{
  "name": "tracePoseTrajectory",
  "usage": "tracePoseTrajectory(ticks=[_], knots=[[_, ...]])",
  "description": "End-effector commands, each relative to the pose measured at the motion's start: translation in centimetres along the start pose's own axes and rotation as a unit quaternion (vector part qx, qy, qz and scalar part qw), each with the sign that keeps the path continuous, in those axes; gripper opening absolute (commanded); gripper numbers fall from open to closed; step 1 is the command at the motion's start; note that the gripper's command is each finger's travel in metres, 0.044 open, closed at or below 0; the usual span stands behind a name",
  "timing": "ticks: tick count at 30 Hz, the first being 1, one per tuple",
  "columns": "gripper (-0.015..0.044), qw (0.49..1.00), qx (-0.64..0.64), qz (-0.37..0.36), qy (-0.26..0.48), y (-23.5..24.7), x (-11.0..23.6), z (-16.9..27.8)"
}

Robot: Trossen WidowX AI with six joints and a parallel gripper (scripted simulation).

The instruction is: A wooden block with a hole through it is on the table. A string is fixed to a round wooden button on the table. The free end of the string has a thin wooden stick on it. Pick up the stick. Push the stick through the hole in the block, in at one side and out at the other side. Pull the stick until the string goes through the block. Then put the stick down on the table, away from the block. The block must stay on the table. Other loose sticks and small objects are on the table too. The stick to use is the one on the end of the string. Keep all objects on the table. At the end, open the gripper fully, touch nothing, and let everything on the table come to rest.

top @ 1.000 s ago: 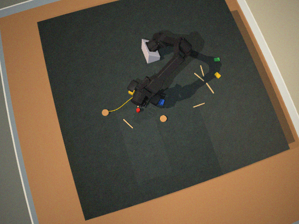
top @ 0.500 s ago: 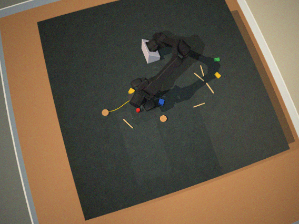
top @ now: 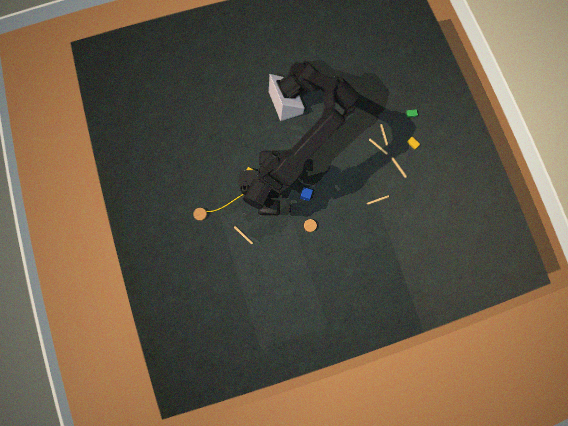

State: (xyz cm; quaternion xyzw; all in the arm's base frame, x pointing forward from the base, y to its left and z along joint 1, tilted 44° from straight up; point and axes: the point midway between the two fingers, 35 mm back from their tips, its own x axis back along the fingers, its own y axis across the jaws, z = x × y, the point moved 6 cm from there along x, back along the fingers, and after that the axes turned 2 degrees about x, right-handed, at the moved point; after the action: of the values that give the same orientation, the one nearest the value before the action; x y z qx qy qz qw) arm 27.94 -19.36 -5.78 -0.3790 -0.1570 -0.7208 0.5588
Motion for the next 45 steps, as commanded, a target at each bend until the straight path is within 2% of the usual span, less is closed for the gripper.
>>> tracePoseTrajectory(ticks=[1,10,45], knots=[[0.0000,0.996,-0.086,0.001,-0.003,0.4,0.0,-0.4],[0.0000,0.973,-0.230,0.000,-0.003,0.9,-0.1,-0.7],[0.0000,0.973,-0.232,-0.001,-0.002,2.7,-0.1,2.1]])
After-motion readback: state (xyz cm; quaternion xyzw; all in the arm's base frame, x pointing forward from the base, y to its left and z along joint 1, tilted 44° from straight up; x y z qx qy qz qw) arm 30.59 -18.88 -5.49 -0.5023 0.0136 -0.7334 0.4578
